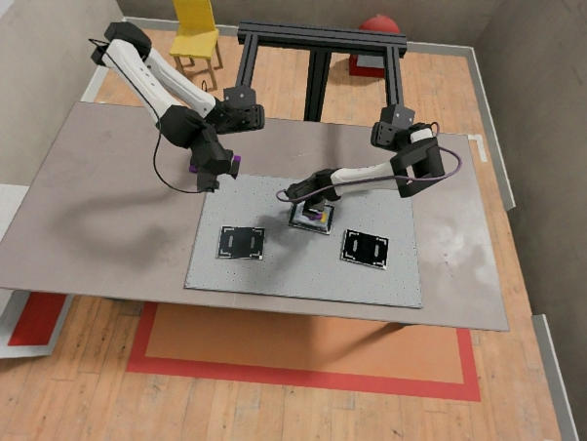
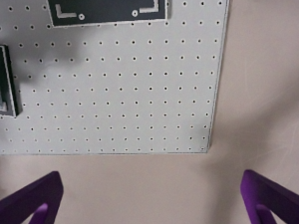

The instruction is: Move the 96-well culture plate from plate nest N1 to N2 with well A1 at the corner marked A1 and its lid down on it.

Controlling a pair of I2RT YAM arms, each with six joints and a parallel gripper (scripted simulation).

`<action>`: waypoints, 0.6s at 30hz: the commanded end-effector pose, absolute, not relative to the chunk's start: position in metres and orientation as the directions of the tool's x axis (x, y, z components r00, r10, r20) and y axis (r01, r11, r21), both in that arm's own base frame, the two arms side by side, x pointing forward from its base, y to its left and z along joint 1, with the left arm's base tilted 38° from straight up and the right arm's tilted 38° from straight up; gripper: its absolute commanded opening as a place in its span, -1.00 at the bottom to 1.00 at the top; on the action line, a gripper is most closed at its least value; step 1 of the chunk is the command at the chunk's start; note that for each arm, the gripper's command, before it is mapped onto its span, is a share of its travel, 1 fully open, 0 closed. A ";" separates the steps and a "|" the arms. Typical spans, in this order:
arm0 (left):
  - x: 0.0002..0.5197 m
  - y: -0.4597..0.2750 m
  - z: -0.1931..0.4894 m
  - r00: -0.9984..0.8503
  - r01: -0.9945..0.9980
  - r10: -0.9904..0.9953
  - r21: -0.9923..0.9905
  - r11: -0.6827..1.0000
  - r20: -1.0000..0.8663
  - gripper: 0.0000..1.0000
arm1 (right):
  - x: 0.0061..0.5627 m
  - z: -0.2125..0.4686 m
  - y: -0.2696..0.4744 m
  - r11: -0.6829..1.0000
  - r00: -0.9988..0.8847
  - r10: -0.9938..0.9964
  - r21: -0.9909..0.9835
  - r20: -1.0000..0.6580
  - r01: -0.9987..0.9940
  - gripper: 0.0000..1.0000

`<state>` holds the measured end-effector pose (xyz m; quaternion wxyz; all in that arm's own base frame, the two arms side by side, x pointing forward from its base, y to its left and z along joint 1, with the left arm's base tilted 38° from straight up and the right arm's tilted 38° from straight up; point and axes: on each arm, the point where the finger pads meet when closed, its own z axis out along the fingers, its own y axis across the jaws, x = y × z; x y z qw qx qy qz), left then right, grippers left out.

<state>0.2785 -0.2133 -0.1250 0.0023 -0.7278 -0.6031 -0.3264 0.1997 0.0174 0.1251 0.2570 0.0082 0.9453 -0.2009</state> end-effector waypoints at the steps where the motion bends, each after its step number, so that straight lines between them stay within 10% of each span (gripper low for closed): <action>1: 0.286 -0.205 -0.135 0.054 0.880 0.873 0.391 -0.271 0.484 1.00 | 0.200 0.127 0.018 0.920 -0.866 -0.094 -0.374 -0.491 0.112 1.00; 18: 0.302 -0.200 -0.152 0.049 0.876 0.879 0.402 -0.266 0.474 1.00 | 0.200 0.127 0.018 0.920 -0.866 -0.094 -0.374 -0.491 0.112 1.00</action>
